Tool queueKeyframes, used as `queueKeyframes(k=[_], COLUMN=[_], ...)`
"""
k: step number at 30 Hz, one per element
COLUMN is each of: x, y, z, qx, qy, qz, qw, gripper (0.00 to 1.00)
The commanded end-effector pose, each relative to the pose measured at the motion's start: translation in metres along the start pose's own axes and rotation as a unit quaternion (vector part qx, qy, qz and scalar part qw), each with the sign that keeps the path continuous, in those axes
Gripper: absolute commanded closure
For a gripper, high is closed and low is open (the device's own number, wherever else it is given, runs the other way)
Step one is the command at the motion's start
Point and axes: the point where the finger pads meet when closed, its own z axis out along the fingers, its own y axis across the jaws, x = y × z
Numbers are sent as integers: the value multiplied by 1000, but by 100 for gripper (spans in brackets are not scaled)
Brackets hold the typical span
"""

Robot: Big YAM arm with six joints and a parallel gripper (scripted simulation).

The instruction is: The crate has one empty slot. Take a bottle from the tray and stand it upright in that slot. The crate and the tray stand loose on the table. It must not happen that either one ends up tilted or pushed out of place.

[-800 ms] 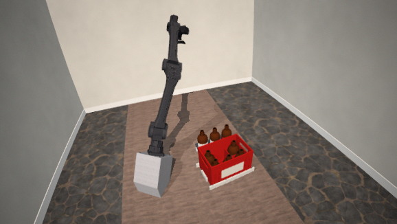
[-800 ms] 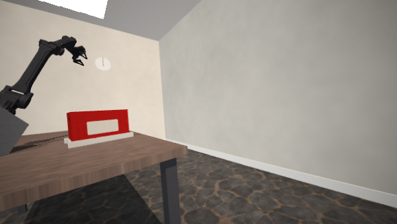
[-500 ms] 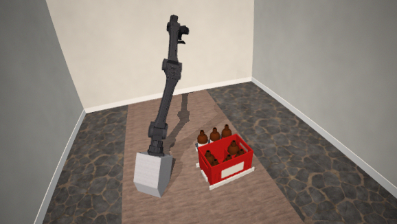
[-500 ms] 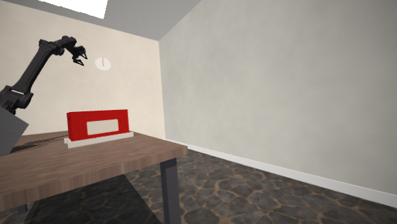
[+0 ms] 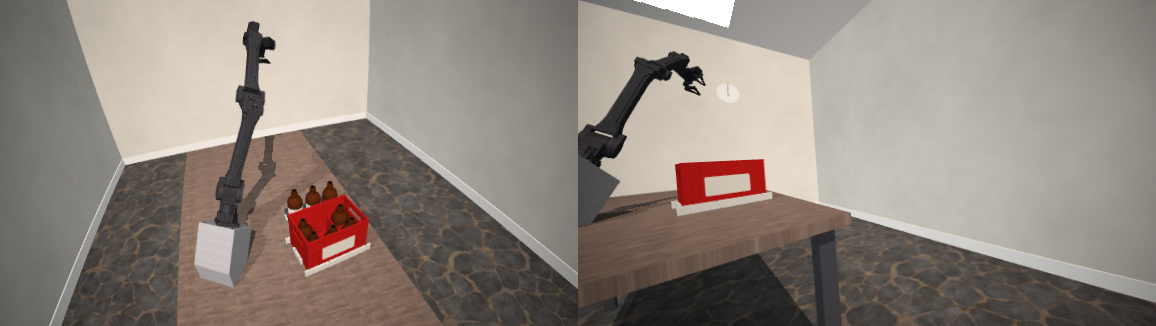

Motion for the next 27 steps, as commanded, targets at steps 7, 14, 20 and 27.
queueKeyframes(k=[7, 14, 20, 27], x=[-15, -18, -39, -67], y=[-3, -25, -61, -90], z=[15, 48, 98, 132], qx=[-18, -17, -7, 8], qy=[-29, -57, -96, -123], qz=[-48, -125, -234, -309], qw=[998, 990, 968, 943], gripper=[0, 0, 0, 0])
